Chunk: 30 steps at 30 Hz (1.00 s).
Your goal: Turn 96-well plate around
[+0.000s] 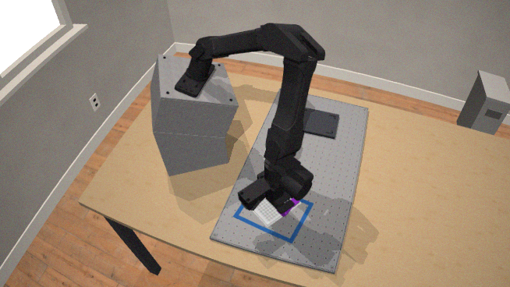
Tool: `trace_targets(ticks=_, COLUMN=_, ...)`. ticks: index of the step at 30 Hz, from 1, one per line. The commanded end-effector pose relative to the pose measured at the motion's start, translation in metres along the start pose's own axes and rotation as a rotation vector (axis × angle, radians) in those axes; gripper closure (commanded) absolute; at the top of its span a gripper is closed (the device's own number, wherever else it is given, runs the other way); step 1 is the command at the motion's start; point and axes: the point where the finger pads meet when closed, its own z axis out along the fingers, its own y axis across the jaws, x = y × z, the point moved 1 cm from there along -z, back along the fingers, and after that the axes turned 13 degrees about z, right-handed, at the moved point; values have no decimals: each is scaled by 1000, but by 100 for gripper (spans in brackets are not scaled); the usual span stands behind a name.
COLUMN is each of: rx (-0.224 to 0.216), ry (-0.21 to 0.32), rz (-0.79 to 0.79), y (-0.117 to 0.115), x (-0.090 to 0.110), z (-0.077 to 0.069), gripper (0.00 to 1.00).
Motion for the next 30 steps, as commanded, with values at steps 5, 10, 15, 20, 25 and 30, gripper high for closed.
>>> trace_targets(ticks=5, rx=-5, ry=-2, rz=6, y=4, x=-3, z=-14, gripper=100)
trace_targets(ticks=10, rx=-5, ry=-2, rz=6, y=4, x=-3, z=-22, gripper=100)
trace_targets(ticks=15, rx=-5, ry=-2, rz=6, y=4, x=-3, z=-30, gripper=100)
trace_targets(ticks=20, rx=-5, ry=-3, rz=6, y=4, x=-3, z=-35, gripper=100)
trace_targets(ticks=25, rx=-5, ry=-3, rz=6, y=4, x=-3, z=-44, gripper=100)
trace_targets(ticks=30, rx=-5, ry=-3, rz=6, y=4, x=-3, z=-52, gripper=100)
